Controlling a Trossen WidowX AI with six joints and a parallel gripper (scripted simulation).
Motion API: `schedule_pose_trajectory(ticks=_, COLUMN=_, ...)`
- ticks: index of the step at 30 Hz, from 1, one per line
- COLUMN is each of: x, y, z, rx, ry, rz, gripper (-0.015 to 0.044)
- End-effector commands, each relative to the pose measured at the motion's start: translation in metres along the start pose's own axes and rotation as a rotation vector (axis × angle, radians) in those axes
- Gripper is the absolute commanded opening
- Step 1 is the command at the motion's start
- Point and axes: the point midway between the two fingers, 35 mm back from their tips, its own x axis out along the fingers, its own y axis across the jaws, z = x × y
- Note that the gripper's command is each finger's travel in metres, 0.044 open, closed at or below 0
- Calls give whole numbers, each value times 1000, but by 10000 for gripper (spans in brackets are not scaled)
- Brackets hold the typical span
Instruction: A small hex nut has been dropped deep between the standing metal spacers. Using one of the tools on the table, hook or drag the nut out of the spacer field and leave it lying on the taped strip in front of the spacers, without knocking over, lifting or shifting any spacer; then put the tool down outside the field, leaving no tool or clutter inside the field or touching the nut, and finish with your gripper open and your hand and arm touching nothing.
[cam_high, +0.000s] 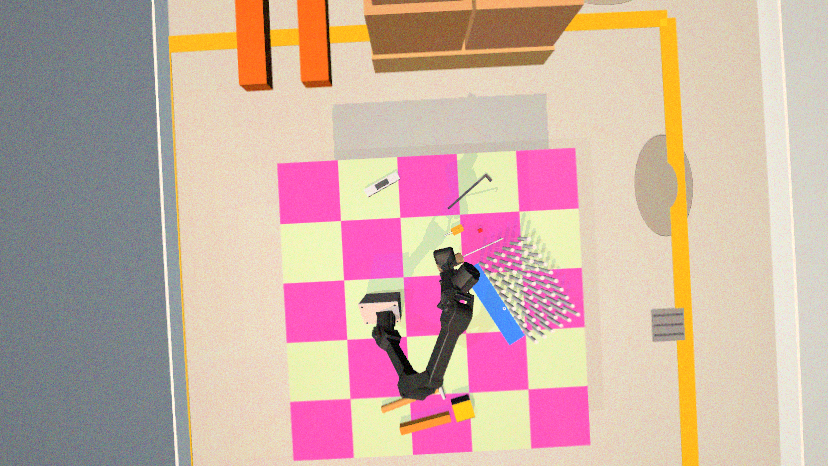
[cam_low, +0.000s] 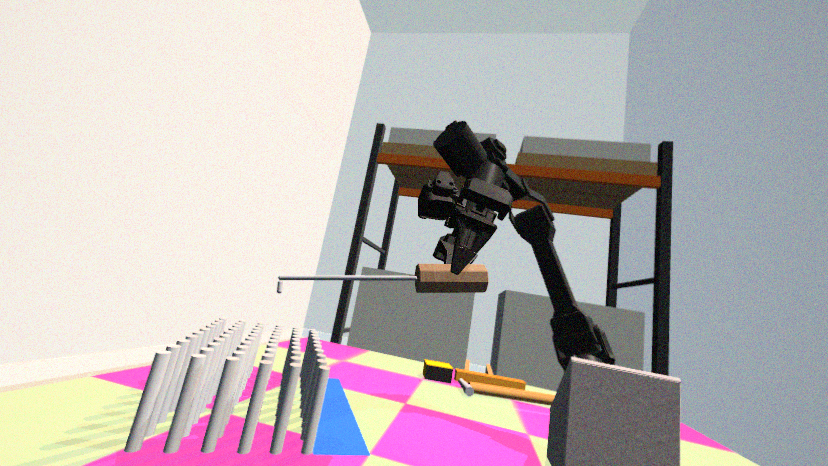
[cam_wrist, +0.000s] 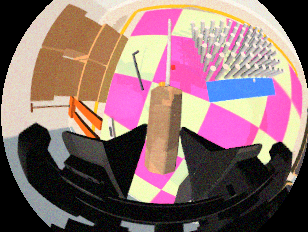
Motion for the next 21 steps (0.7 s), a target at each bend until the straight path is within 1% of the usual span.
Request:
schedule_pose_trajectory(ticks=1, x=4, y=23, z=-10, rx=23, ry=-13, rz=-17, gripper=0)
schedule_pose_trajectory(ticks=12, x=21, y=86, z=-54, rx=81, ry=-50, rz=-70, gripper=0)
schedule_pose_trajectory(ticks=21, x=38, y=126, z=-96, rx=95, ry=-87, rz=-90, gripper=0)
